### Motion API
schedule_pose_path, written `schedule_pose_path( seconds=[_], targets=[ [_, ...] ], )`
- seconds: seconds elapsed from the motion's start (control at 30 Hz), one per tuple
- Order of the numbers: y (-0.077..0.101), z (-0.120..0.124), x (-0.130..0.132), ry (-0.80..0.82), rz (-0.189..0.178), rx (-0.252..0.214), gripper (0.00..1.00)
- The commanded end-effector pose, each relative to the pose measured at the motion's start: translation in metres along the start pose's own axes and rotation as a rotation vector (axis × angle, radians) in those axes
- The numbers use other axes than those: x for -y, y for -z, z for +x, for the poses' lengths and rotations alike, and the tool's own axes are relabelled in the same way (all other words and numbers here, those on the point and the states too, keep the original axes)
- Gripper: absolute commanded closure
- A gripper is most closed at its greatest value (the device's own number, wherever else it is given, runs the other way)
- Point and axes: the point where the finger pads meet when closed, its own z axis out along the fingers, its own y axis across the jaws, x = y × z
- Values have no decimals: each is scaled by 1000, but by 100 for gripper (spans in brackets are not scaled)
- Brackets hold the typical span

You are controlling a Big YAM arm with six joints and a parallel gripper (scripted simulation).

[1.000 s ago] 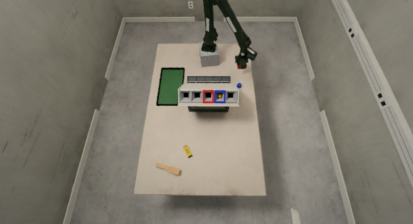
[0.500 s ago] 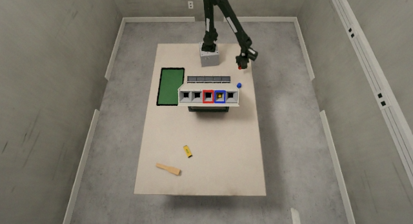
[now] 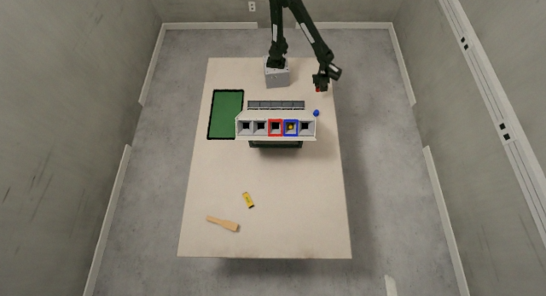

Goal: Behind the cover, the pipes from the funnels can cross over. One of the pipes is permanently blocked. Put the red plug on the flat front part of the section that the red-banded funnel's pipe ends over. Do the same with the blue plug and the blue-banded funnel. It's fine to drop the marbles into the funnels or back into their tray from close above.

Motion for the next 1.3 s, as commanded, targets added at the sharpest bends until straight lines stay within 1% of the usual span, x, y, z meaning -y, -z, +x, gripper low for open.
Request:
schedule_pose_path(
  seconds=[0.0, 0.23, 0.73, 0.8, 1.27],
  targets=[
    [6, -11, -18, -2, -16, 9, 100],
    [6, -12, -19, -2, -16, 10, 100],
    [5, -20, 144, -1, -14, 9, 100],
    [5, -20, 144, -1, -14, 9, 100],
    [6, -32, 260, -25, -6, 6, 100]
  ],
)
